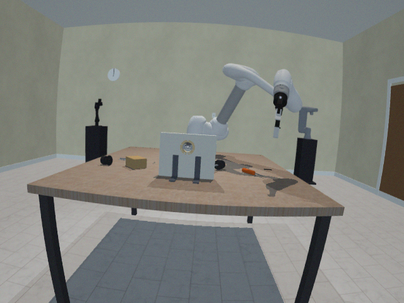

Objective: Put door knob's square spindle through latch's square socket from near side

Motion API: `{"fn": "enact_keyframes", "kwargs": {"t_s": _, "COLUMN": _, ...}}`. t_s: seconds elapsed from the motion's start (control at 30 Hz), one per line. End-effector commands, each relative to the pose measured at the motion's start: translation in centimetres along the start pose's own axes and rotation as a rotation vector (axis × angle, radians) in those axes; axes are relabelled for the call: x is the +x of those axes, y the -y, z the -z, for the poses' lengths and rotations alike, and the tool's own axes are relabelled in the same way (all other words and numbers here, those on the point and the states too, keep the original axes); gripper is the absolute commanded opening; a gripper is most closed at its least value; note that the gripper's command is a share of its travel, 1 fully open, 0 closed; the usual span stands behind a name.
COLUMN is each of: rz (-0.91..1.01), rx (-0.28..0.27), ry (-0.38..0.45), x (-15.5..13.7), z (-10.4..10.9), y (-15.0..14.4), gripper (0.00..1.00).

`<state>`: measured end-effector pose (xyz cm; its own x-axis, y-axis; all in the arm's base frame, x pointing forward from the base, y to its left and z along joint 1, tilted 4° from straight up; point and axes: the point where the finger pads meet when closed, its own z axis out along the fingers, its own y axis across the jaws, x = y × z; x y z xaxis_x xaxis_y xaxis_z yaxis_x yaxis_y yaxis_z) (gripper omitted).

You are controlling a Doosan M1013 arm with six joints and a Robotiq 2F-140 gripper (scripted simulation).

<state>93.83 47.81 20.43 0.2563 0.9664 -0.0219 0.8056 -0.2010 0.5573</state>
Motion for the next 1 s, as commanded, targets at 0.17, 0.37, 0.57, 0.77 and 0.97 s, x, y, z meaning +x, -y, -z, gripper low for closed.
{"fn": "enact_keyframes", "kwargs": {"t_s": 0.17, "rz": 0.125, "rx": 0.229, "ry": 0.011, "x": -12.9, "z": 0.2, "y": 8.9, "gripper": 1.00}}
{"fn": "enact_keyframes", "kwargs": {"t_s": 0.37, "rz": 0.190, "rx": 0.372, "ry": -0.017, "x": -20.3, "z": 1.6, "y": 15.9, "gripper": 1.00}}
{"fn": "enact_keyframes", "kwargs": {"t_s": 0.57, "rz": 0.236, "rx": 0.488, "ry": -0.062, "x": -26.0, "z": 3.6, "y": 22.2, "gripper": 1.00}}
{"fn": "enact_keyframes", "kwargs": {"t_s": 0.77, "rz": 0.278, "rx": 0.615, "ry": -0.142, "x": -31.9, "z": 6.5, "y": 30.3, "gripper": 1.00}}
{"fn": "enact_keyframes", "kwargs": {"t_s": 0.97, "rz": 0.284, "rx": 0.638, "ry": -0.161, "x": -34.3, "z": 8.0, "y": 33.8, "gripper": 1.00}}
